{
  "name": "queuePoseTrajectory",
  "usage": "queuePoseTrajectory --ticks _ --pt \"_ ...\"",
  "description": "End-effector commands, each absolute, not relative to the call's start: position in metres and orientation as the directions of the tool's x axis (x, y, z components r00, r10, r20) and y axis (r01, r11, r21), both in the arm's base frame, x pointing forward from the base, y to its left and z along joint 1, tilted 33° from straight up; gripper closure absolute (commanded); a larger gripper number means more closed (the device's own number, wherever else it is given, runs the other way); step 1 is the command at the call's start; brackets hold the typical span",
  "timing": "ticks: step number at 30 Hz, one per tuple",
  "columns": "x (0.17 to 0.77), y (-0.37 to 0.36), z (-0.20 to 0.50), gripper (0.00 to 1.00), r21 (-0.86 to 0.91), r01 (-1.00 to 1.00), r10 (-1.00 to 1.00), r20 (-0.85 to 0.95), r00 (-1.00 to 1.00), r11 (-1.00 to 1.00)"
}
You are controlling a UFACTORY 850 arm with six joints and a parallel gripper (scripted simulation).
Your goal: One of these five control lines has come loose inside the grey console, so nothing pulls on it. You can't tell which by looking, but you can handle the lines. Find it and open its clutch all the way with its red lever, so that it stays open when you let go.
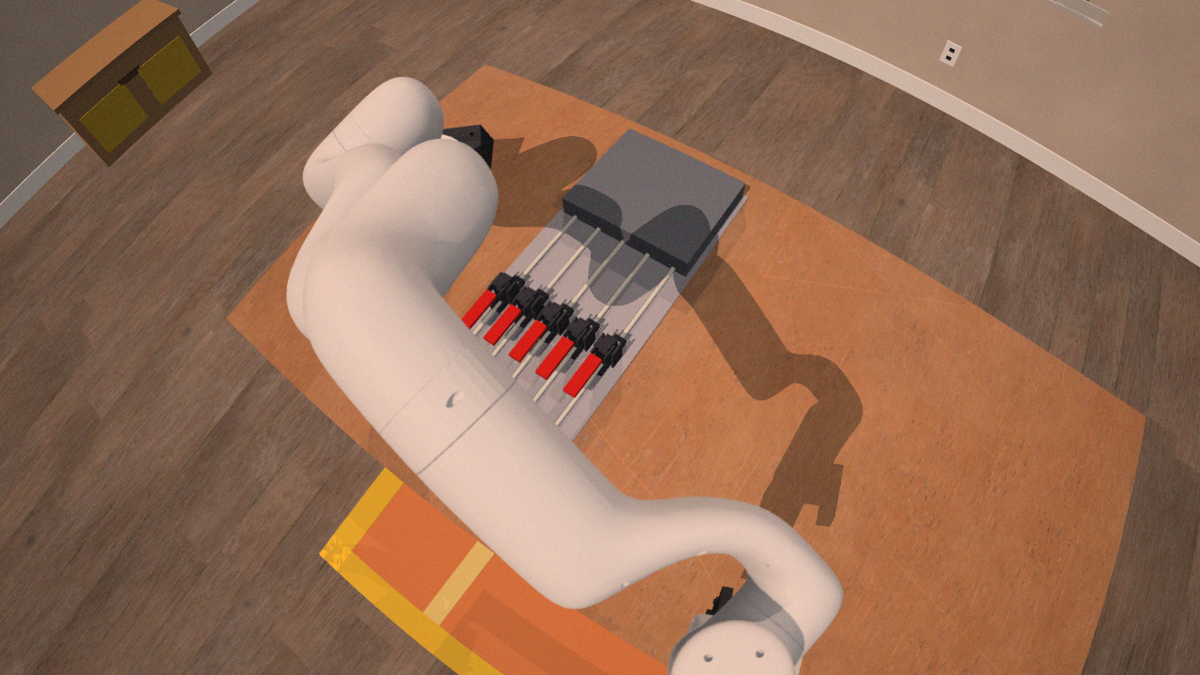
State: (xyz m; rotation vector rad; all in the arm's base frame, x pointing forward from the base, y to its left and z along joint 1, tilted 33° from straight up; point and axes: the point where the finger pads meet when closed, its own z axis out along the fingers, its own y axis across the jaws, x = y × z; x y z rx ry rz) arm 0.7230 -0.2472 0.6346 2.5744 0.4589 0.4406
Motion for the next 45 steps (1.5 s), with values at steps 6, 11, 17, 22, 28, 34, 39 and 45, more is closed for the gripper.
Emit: queuePoseTrajectory --ticks 6,11,17,22,28,34,39,45 --pt "0.723 -0.247 0.636 0.00 0.512 0.237 0.395 0.224 0.891 -0.826" --pt "0.723 -0.247 0.636 0.00 0.512 0.237 0.395 0.224 0.891 -0.826" --pt "0.723 -0.247 0.636 0.00 0.512 0.237 0.395 0.224 0.891 -0.826" --pt "0.724 -0.240 0.629 0.00 0.521 0.276 0.428 0.195 0.883 -0.808" --pt "0.727 -0.202 0.587 0.00 0.544 0.492 0.599 0.025 0.800 -0.680" --pt "0.726 -0.175 0.558 0.00 0.534 0.630 0.701 -0.094 0.707 -0.563" --pt "0.715 -0.122 0.503 0.00 0.459 0.836 0.834 -0.299 0.464 -0.300" --pt "0.699 -0.081 0.459 0.00 0.351 0.935 0.874 -0.436 0.217 -0.057"
